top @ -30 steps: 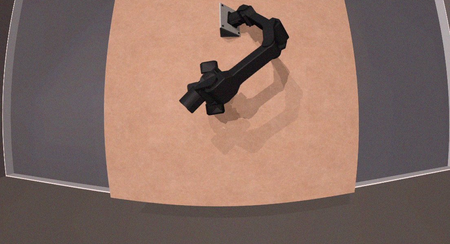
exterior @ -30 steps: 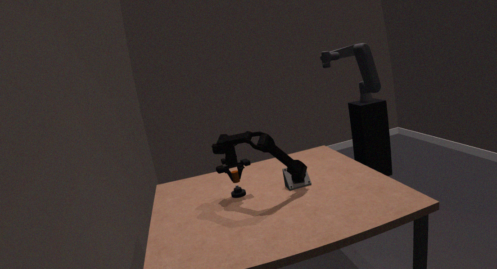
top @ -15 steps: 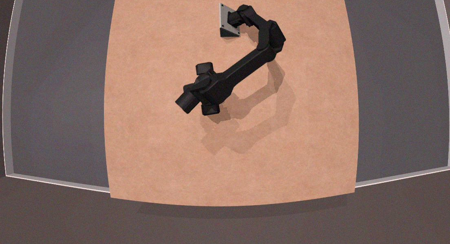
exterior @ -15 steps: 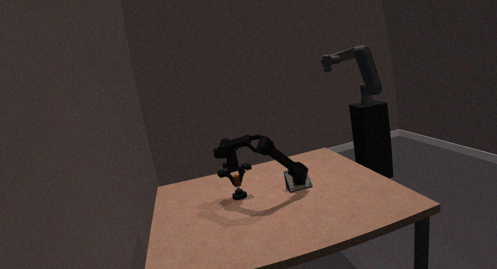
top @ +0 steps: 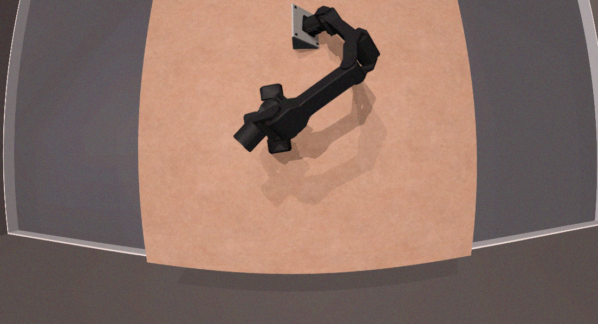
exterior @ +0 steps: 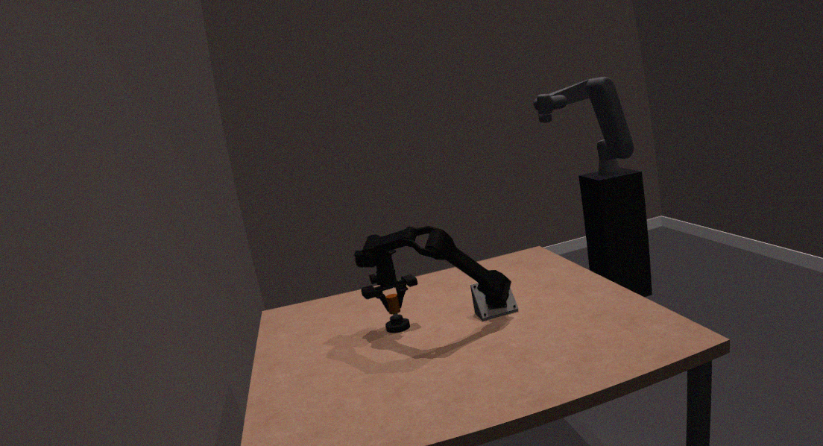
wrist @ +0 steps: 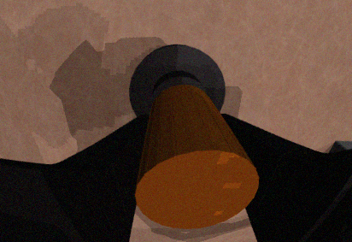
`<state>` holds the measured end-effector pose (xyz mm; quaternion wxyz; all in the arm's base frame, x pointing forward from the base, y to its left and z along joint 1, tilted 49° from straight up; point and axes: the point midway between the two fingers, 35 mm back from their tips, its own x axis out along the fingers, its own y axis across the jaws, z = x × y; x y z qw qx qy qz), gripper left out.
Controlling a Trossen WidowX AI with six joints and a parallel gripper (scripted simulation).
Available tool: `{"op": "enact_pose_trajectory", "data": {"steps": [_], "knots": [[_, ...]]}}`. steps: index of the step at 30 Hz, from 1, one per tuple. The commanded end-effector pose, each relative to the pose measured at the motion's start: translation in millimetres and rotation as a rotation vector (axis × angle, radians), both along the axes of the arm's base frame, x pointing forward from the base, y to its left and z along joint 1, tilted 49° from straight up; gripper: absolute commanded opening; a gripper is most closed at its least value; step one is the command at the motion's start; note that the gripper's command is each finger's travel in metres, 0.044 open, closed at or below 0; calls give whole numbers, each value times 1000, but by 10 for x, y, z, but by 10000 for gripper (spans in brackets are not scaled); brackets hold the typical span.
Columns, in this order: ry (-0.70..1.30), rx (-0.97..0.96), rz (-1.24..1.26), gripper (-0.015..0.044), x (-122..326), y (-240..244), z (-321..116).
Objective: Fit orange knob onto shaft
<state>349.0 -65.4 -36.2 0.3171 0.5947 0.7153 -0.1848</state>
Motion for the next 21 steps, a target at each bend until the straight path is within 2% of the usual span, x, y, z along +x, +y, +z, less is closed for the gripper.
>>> {"op": "enact_pose_trajectory", "data": {"steps": [1, 14, 21], "knots": [[-4, 3, -5, 0, 8, 11, -6], [-10, 3, 2, 0, -10, -13, 43], [-157, 21, 136, 0, -20, -19, 43]]}}
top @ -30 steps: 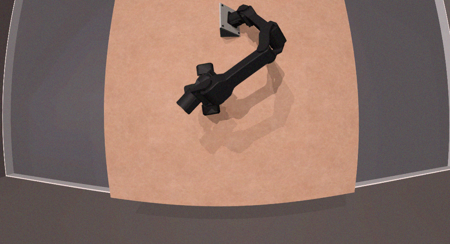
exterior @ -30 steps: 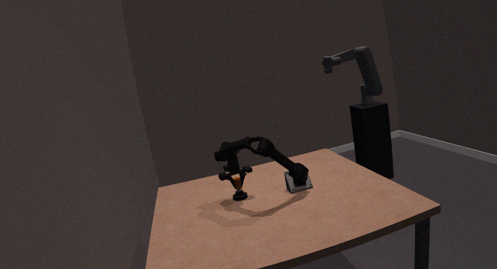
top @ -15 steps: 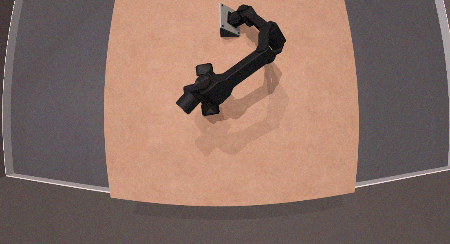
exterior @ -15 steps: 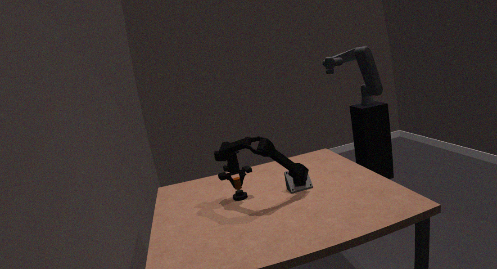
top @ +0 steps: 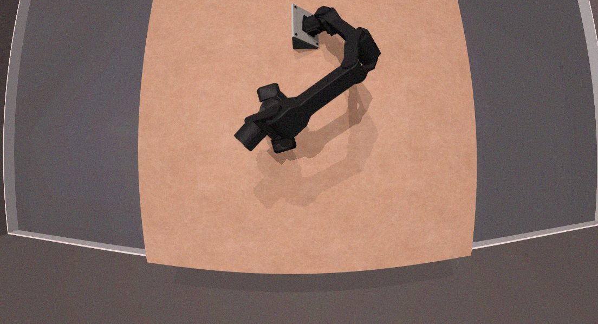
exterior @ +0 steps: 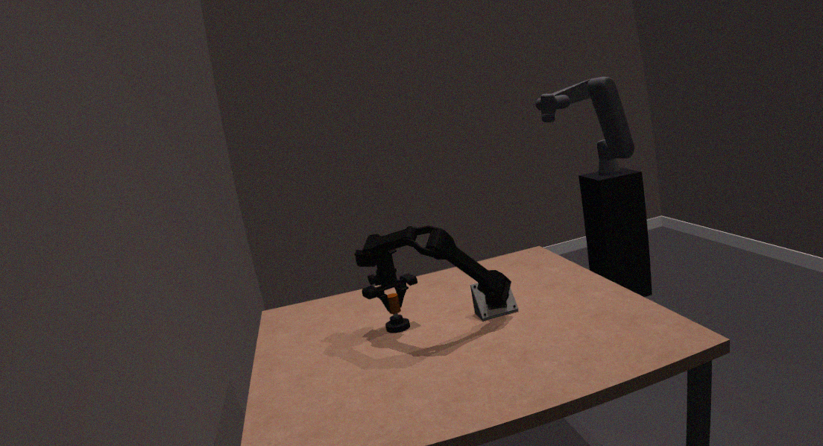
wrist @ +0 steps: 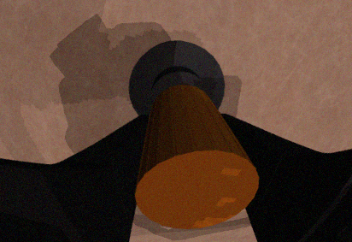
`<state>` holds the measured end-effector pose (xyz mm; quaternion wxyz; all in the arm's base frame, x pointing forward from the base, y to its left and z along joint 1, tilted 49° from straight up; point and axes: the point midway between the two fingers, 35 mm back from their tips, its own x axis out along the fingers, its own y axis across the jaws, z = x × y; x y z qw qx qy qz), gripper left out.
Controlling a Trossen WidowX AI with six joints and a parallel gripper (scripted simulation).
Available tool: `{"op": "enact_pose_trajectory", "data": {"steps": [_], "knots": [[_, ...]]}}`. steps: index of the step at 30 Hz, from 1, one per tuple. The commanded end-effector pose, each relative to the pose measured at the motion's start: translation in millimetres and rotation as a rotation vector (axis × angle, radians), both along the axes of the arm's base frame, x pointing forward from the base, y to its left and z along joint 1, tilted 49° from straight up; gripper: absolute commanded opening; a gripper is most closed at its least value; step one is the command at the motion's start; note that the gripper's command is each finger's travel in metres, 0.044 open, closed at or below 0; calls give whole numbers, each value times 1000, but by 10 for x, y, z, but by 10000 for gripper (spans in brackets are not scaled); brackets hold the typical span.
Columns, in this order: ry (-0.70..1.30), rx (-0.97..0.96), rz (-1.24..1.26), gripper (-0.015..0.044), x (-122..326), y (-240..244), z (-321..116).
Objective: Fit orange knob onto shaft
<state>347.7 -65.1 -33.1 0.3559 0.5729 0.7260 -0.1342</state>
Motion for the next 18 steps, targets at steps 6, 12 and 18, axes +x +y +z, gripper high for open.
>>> {"op": "enact_pose_trajectory", "data": {"steps": [6, 12, 18], "knots": [[-56, 5, 46, 0, 0, -18, -13], [-56, 5, 46, 0, 4, 5, -30], [-56, 5, 46, 0, 3, 12, -28]]}}
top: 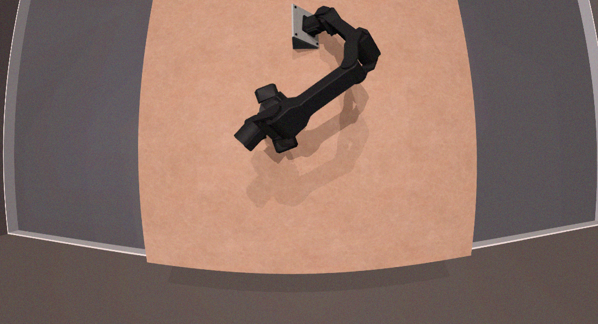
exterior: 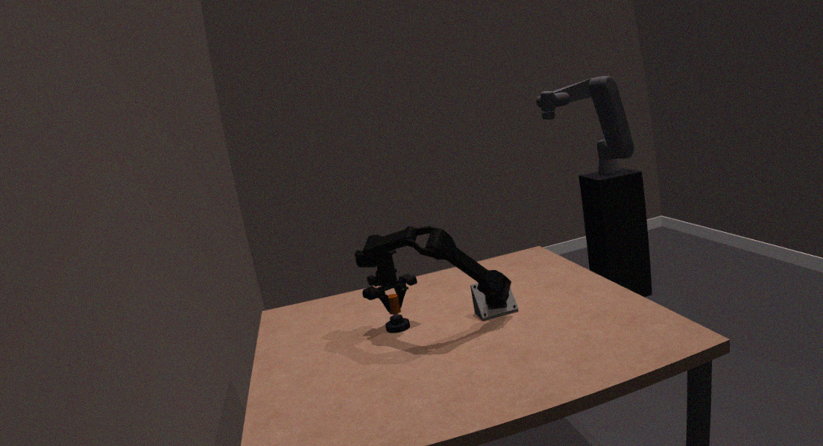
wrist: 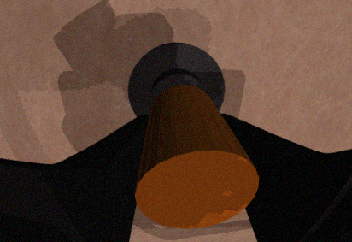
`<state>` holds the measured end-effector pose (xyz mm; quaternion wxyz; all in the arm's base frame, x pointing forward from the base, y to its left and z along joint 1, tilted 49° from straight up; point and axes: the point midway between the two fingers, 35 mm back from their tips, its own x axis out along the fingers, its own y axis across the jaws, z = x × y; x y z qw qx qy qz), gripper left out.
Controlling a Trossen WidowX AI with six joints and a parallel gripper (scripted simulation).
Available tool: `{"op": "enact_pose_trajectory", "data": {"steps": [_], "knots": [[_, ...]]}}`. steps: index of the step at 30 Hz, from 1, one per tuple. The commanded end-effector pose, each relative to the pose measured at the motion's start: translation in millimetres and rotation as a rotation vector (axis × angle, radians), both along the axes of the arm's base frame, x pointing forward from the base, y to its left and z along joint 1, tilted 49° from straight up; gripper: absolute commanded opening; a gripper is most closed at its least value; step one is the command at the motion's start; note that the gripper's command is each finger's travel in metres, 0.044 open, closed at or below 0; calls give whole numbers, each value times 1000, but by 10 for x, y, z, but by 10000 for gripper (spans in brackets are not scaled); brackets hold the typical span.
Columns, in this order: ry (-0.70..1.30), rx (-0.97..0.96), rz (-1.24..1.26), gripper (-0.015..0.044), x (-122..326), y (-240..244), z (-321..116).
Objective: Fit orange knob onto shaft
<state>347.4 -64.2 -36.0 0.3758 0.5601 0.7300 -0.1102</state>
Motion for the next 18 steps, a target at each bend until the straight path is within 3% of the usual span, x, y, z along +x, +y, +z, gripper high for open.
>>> {"op": "enact_pose_trajectory", "data": {"steps": [1, 10, 18], "knots": [[-6, 1, 0, 0, 6, 3, 2], [-13, 2, 6, 0, 24, -23, 42], [-160, 19, 141, 0, 23, -34, 24]]}}
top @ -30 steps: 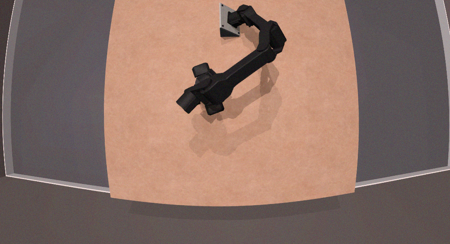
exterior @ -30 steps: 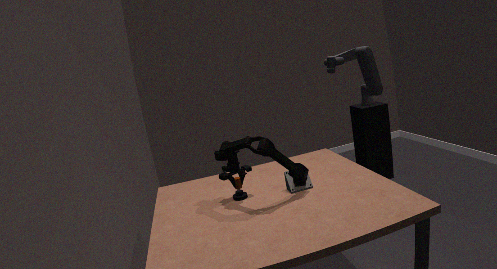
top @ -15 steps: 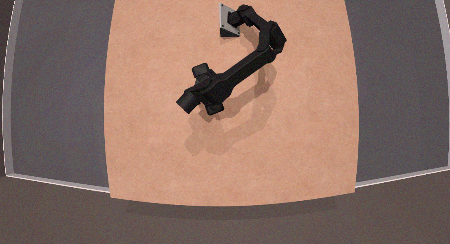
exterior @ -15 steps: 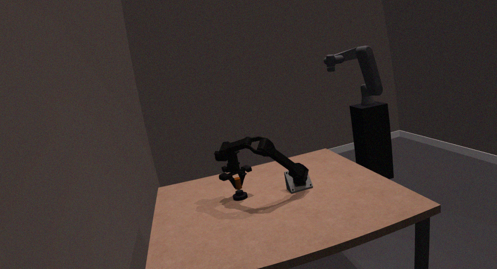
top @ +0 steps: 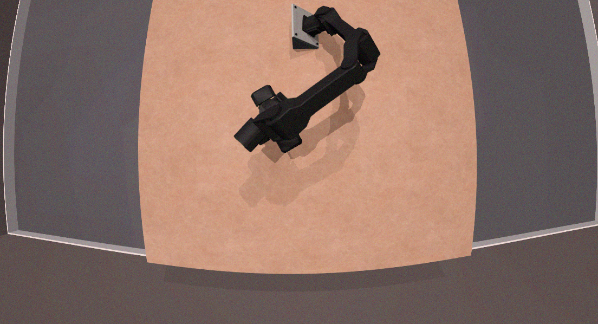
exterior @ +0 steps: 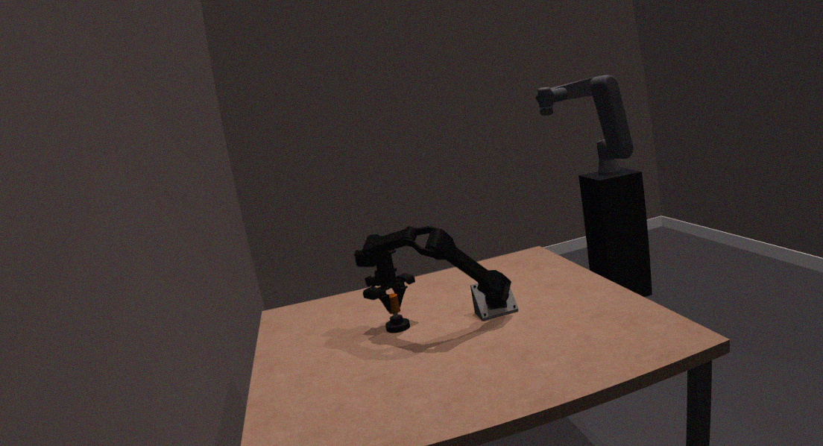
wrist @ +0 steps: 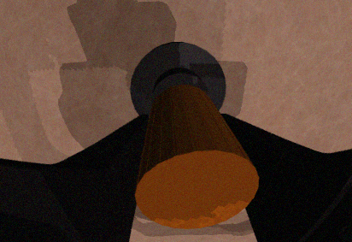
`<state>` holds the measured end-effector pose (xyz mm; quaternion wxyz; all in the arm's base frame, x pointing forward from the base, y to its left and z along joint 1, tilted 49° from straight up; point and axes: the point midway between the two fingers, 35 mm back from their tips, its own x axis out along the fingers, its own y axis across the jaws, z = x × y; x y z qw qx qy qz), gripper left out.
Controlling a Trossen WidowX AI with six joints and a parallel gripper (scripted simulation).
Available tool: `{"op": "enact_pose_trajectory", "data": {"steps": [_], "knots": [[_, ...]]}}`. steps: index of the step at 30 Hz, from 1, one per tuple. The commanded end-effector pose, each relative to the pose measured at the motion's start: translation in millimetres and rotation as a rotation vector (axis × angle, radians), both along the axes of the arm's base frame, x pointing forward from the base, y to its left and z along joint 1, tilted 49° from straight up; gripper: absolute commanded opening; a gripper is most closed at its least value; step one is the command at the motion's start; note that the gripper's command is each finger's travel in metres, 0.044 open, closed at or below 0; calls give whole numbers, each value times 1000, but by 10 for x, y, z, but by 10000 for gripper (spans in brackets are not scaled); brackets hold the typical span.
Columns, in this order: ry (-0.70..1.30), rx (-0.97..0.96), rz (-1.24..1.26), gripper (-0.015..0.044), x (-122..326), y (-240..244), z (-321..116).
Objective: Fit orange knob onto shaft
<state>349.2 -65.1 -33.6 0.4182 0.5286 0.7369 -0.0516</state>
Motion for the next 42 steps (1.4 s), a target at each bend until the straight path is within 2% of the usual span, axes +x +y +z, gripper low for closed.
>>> {"op": "enact_pose_trajectory", "data": {"steps": [1, 34, 42], "knots": [[-45, 4, 34, 0, 2, -24, -2], [-45, 4, 34, 0, -3, -25, 5], [-199, 22, 174, 0, 6, -39, -3]]}}
